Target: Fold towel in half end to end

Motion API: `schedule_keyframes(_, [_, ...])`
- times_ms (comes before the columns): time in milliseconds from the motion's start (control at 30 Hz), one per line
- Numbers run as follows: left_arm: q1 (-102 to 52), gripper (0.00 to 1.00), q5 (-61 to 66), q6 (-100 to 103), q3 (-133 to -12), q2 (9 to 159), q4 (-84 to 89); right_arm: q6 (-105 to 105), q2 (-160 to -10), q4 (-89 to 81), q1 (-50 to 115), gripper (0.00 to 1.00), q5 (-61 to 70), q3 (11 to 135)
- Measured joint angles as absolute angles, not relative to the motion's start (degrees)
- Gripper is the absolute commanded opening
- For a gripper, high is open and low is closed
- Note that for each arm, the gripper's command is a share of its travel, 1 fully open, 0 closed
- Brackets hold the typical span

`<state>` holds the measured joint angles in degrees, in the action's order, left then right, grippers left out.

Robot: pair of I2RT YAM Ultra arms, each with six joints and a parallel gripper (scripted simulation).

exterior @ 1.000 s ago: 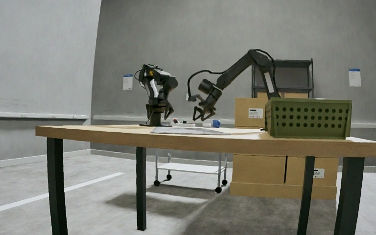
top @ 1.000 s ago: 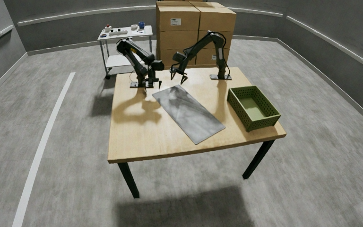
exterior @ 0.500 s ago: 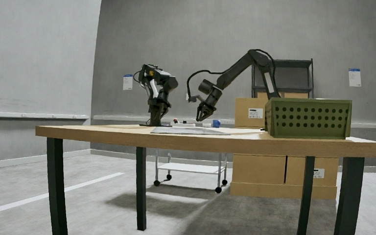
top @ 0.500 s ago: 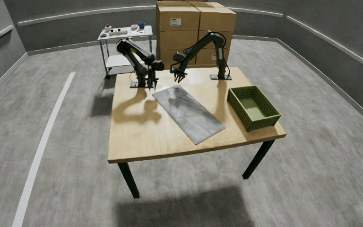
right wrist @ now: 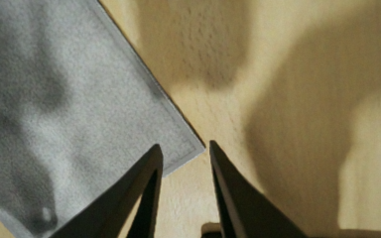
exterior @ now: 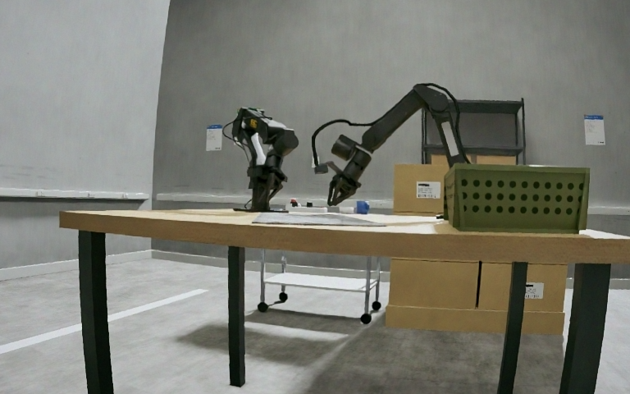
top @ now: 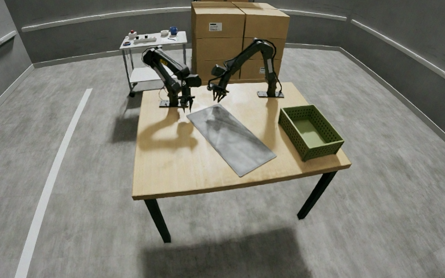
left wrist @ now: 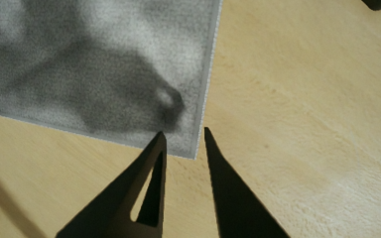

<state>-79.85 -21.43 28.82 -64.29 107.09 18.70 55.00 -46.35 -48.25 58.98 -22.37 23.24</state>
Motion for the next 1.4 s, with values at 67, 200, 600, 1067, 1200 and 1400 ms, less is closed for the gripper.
schedule_keyframes(67, [-79.83,0.34,-21.41,28.77,-64.01,107.33,18.02,55.13,-46.39,-47.72,59.05,0.34,-22.44,22.24])
schedule_keyframes(200, [-79.72,0.34,-21.43,28.62,-62.39,108.27,16.27,55.72,-47.44,-46.15,59.42,0.34,-22.57,20.16])
schedule_keyframes(600, [-79.75,0.34,-21.93,28.62,-61.28,110.48,12.49,56.47,-49.65,-40.36,59.94,0.34,-22.61,16.99])
schedule_keyframes(1067, [-79.77,0.34,-22.11,28.51,-60.99,110.72,10.55,55.33,-50.02,-37.06,59.05,0.34,-22.74,16.10])
schedule_keyframes(1200, [-79.77,0.34,-22.11,28.51,-60.99,110.72,10.55,55.18,-50.02,-36.75,58.98,0.34,-22.76,16.03])
schedule_keyframes(1400, [-79.75,0.27,-22.11,28.51,-60.99,110.72,10.52,55.11,-50.02,-36.69,58.96,0.34,-22.83,16.01])
